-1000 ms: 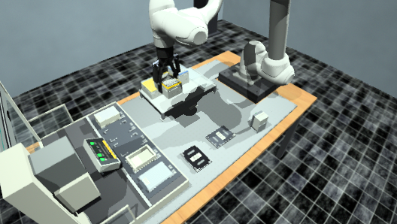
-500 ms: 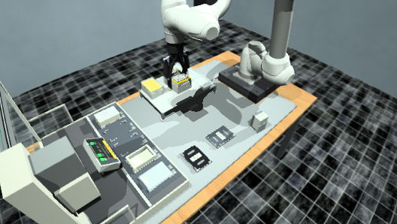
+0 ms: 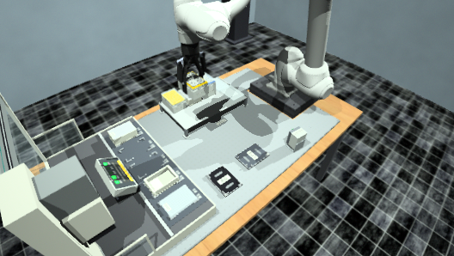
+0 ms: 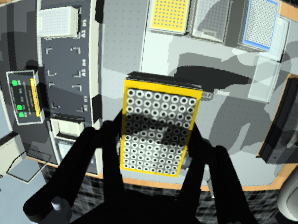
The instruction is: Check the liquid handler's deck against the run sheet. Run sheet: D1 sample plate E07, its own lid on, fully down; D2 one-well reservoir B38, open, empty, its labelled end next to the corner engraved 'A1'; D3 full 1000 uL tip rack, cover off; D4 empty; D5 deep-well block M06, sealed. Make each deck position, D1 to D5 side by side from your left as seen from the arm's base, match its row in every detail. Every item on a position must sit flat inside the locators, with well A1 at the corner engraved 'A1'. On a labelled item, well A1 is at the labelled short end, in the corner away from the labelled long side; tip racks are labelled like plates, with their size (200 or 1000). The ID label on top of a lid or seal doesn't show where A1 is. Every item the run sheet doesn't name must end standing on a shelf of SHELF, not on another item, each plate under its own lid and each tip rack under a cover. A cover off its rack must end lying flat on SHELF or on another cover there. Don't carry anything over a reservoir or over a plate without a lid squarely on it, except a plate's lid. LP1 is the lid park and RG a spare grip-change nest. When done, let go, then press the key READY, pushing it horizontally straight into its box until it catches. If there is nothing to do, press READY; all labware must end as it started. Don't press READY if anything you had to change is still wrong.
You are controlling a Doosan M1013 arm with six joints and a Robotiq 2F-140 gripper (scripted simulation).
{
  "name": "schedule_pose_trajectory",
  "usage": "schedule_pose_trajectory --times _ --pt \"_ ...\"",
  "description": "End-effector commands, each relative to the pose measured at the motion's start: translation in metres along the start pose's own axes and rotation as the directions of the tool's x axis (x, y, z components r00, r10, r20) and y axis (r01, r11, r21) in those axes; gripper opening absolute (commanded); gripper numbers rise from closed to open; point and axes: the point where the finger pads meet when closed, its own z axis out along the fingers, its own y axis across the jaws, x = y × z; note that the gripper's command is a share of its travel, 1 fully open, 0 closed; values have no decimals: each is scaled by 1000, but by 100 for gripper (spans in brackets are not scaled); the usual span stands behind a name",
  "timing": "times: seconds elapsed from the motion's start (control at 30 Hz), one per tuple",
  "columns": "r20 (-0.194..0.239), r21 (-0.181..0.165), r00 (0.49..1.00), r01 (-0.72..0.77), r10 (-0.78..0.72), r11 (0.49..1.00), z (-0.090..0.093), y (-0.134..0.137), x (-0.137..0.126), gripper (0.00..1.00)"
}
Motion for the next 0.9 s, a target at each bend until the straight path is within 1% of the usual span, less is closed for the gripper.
schedule_pose_trajectory --times 0.0,0.5,0.57,0.6,0.87 --pt "1 1 1000 0 0 1000 -1 0 3 10" --pt "1 1 1000 0 0 1000 -1 -3 78 10" --pt "1 1 1000 0 0 1000 -1 -3 78 10" --pt "1 1 1000 0 0 1000 -1 -3 83 10" --pt "1 1 1000 0 0 1000 -1 -3 83 10"
